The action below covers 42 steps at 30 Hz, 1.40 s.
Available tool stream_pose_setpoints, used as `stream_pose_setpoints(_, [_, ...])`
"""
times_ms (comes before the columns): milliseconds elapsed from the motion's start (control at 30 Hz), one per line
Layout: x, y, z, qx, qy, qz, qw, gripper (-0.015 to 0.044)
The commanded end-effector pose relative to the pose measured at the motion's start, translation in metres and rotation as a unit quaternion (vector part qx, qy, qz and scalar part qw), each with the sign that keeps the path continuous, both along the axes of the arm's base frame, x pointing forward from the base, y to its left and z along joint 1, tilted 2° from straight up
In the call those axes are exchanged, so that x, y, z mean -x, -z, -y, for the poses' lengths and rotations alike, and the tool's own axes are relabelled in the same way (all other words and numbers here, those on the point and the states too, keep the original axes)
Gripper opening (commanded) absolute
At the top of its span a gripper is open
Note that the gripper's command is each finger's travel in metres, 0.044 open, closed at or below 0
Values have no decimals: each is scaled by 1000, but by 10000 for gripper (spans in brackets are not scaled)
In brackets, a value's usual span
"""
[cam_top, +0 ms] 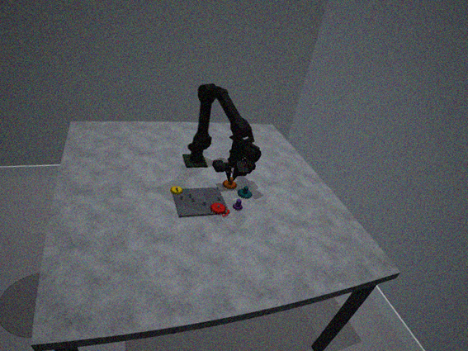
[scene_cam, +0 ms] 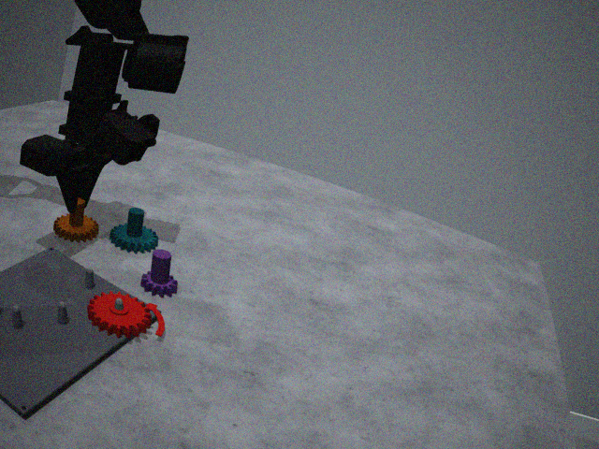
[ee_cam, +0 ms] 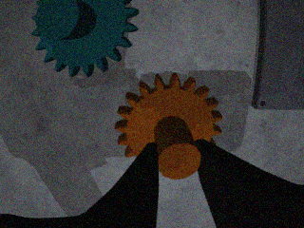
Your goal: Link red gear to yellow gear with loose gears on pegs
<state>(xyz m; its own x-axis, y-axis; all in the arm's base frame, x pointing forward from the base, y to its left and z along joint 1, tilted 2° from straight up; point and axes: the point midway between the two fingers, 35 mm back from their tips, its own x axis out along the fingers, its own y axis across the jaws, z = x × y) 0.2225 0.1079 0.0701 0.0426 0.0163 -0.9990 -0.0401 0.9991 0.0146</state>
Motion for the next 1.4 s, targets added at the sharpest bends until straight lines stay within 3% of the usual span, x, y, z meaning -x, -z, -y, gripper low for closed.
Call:
stream_pose_setpoints(0, [-3,-8,-1,0,2,4,1000,0])
stream_pose_setpoints(1367, [-2,-92,-4,0,2,4,1000,0])
